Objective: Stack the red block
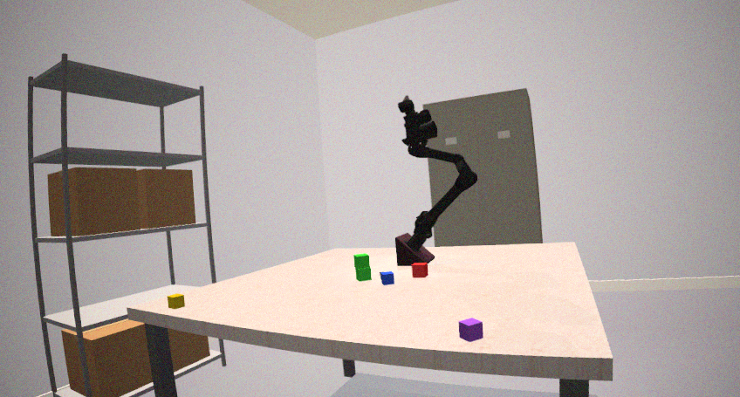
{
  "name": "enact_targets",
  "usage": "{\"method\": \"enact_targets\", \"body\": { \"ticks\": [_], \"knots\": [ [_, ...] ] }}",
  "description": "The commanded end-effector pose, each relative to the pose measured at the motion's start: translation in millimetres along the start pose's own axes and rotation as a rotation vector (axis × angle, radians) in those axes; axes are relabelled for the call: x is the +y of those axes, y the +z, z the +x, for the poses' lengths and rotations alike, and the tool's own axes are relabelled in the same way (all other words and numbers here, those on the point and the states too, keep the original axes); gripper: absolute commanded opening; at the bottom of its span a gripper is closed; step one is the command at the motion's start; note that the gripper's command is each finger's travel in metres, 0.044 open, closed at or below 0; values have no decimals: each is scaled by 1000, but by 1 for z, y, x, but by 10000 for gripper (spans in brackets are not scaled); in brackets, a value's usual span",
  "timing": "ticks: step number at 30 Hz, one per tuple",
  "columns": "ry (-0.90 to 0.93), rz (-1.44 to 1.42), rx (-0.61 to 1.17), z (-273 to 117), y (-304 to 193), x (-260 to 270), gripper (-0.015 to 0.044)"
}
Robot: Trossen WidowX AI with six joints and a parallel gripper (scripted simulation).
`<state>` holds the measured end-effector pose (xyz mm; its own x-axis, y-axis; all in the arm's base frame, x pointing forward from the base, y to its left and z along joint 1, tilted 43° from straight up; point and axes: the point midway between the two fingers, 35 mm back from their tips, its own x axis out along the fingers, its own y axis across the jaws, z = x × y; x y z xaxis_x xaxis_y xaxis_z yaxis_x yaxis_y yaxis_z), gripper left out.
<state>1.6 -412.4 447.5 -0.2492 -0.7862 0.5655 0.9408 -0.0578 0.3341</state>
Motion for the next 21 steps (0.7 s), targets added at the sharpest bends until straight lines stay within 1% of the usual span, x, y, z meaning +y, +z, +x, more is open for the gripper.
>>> {"method": "enact_targets", "body": {
  "ticks": [1, 2, 5, 10, 15, 21],
  "knots": [
    [5, -2, 9, 0, -2, 2, 426],
    [21, -9, 36, -2, -9, 7, 440],
    [117, -47, 187, -13, -45, 39, 440],
    [310, -111, 441, -51, -102, 95, 440],
    [502, -161, 666, -107, -144, 143, 440],
    [755, -222, 921, -191, -176, 188, 440]
  ]
}}
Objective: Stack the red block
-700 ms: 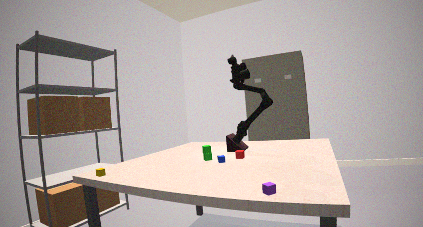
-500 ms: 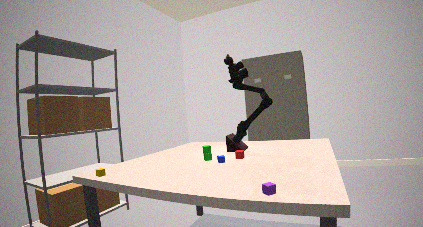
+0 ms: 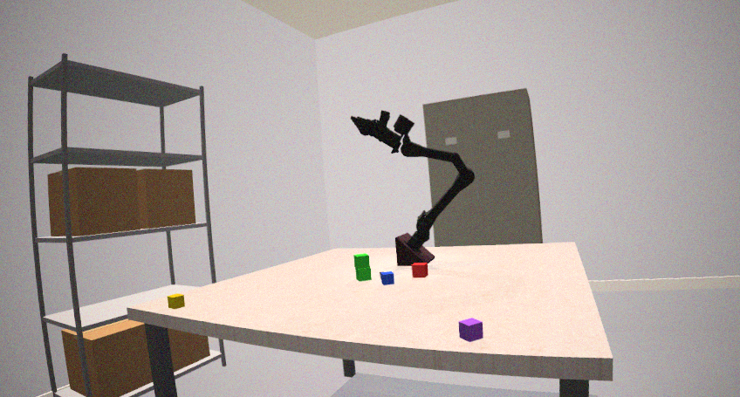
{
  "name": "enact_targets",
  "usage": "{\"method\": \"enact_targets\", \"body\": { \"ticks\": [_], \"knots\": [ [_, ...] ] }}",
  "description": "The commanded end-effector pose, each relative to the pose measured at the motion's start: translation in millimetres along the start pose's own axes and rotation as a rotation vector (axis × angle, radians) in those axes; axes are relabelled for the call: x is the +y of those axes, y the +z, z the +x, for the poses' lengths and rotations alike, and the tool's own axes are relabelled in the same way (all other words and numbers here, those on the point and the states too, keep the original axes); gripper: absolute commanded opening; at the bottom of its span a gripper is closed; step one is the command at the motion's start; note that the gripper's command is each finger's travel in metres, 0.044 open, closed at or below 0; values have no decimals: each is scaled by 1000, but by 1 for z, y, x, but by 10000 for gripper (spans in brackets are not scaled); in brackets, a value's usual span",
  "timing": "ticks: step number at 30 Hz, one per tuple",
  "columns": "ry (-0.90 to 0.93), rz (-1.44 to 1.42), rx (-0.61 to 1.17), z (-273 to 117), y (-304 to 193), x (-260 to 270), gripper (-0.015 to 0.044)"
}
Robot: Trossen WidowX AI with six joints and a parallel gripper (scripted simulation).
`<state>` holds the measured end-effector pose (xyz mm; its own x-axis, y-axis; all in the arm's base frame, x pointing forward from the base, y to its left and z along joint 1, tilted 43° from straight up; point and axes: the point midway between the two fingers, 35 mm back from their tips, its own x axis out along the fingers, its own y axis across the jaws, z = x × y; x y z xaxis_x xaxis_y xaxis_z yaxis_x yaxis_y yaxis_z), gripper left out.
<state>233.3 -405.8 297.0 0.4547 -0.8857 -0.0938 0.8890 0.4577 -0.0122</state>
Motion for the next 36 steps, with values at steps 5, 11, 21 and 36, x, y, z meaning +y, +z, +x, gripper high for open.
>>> {"method": "enact_targets", "body": {
  "ticks": [5, 11, 21, 36],
  "knots": [
    [353, -116, 324, -27, -73, 108, 440],
    [623, -214, 570, -79, -126, 176, 440],
    [1060, -395, 994, -208, -193, 239, 440],
    [1529, -591, 1632, -409, -203, 224, 440]
  ]
}}
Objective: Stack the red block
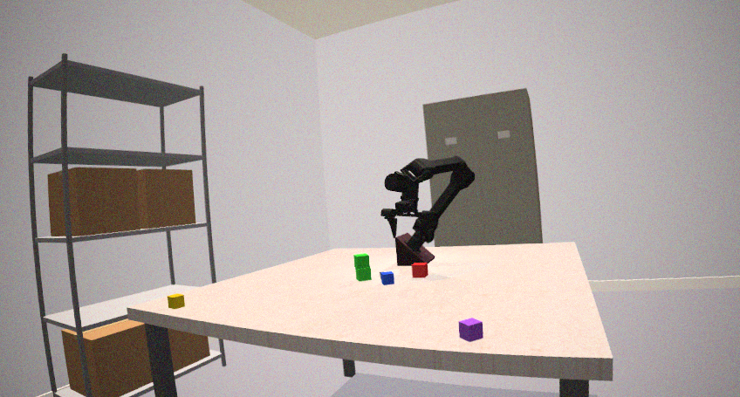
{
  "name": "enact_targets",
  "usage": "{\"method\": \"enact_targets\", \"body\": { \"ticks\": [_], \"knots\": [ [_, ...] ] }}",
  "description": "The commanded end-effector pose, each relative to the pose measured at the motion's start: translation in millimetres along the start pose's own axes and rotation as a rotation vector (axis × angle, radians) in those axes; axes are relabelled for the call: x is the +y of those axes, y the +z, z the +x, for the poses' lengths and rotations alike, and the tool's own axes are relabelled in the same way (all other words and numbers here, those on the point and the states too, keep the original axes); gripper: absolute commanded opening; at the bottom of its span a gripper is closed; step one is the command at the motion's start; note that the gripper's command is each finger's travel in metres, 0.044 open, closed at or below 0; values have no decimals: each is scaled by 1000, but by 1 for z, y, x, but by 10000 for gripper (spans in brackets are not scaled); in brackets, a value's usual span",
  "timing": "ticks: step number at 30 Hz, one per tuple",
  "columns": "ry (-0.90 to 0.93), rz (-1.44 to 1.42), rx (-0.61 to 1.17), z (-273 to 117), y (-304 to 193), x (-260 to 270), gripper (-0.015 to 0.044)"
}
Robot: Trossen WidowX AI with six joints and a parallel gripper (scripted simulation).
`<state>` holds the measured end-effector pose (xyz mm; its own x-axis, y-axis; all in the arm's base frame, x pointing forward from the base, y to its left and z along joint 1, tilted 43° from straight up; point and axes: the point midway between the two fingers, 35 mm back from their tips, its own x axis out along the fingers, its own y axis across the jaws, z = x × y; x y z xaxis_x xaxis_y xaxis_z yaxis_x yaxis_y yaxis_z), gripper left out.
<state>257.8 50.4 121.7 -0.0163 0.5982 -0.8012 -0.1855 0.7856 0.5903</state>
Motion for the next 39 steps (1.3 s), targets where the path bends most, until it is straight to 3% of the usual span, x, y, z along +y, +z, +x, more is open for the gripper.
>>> {"method": "enact_targets", "body": {
  "ticks": [1, 9, 19, 39],
  "knots": [
    [109, -8, 123, 9, -21, 34, 440],
    [114, -8, 129, 12, -21, 32, 440],
    [116, -9, 129, 67, -28, 38, 440],
    [114, -9, 128, 92, -29, 39, 440]
  ]
}}
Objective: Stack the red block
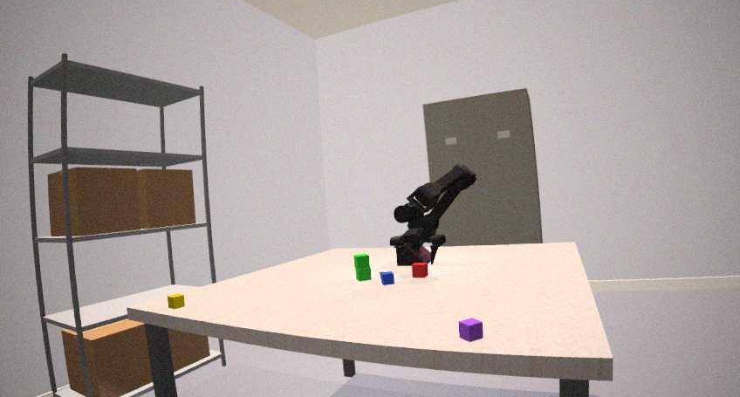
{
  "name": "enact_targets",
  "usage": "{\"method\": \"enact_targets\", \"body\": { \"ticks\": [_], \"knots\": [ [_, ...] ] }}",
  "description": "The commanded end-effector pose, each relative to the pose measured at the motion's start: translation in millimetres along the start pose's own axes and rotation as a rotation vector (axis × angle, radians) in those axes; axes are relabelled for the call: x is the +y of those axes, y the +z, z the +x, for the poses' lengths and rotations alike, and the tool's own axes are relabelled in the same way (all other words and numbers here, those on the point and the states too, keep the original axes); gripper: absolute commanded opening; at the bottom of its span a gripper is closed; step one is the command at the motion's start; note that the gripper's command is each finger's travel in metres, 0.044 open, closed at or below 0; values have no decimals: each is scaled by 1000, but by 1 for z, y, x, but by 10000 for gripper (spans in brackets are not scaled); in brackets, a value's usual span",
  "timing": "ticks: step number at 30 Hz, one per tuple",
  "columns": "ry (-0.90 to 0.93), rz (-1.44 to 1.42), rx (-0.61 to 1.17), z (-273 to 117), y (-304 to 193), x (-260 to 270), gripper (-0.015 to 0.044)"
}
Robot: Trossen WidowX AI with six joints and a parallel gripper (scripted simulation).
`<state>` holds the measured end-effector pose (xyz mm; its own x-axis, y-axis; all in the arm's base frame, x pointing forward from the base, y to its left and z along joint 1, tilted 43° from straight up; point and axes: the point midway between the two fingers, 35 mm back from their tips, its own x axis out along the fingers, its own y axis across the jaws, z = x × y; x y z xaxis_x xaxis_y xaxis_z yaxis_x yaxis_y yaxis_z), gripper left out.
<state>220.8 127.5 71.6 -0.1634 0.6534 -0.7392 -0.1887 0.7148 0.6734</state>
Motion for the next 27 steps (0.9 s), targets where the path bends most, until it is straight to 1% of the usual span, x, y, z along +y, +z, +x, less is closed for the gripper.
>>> {"method": "enact_targets", "body": {
  "ticks": [1, 18, 27],
  "knots": [
    [6, 4, -2, 6, 0, 1, 440],
    [9, 3, -2, 33, -1, 1, 440],
    [10, 3, -2, 34, -1, 2, 440]
  ]
}}
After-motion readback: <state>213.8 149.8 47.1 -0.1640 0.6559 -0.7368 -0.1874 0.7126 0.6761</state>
